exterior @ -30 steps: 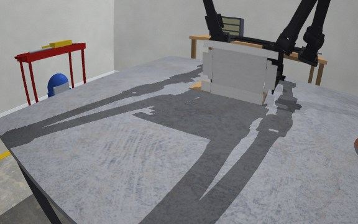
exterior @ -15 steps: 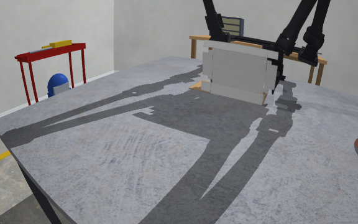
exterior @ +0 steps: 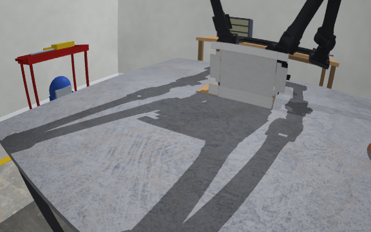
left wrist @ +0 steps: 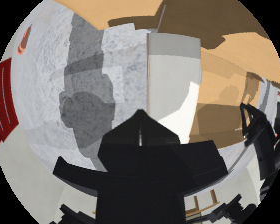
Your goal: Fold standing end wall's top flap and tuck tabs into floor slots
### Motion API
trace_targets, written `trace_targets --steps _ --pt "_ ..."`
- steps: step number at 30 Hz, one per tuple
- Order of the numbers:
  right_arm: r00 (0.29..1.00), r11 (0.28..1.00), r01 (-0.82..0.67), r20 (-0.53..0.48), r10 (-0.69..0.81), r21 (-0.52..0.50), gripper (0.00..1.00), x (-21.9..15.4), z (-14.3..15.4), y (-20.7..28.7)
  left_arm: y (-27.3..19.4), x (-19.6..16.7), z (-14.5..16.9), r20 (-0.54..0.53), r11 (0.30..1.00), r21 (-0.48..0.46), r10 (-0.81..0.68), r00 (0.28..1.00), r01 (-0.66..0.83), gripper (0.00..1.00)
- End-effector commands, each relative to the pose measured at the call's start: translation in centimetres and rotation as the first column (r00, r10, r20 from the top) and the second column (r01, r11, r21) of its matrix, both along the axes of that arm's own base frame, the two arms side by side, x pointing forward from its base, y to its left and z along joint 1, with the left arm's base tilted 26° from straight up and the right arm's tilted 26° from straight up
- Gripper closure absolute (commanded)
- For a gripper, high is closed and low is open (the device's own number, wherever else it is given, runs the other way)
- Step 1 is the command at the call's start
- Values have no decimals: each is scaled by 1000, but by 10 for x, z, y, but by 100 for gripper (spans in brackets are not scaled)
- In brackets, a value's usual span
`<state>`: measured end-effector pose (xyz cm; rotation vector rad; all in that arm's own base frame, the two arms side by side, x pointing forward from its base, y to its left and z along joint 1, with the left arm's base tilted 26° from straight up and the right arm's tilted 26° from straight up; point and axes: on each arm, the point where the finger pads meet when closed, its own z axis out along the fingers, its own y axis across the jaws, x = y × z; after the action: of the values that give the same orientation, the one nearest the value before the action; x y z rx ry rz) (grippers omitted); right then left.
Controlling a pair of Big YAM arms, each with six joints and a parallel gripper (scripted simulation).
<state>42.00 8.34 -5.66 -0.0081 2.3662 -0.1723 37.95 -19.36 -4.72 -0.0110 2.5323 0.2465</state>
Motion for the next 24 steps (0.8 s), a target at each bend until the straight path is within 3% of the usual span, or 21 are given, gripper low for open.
trace_targets --steps 1,24 --pt "998 1000 21 -67 -22 -14 57 -1 -25 -11 -12 -7 48 40 999 -43 -10 999 12 100" --pt "998 1000 21 -67 -22 -14 57 -1 -25 -11 -9 -11 56 40 999 -43 -10 999 12 100"
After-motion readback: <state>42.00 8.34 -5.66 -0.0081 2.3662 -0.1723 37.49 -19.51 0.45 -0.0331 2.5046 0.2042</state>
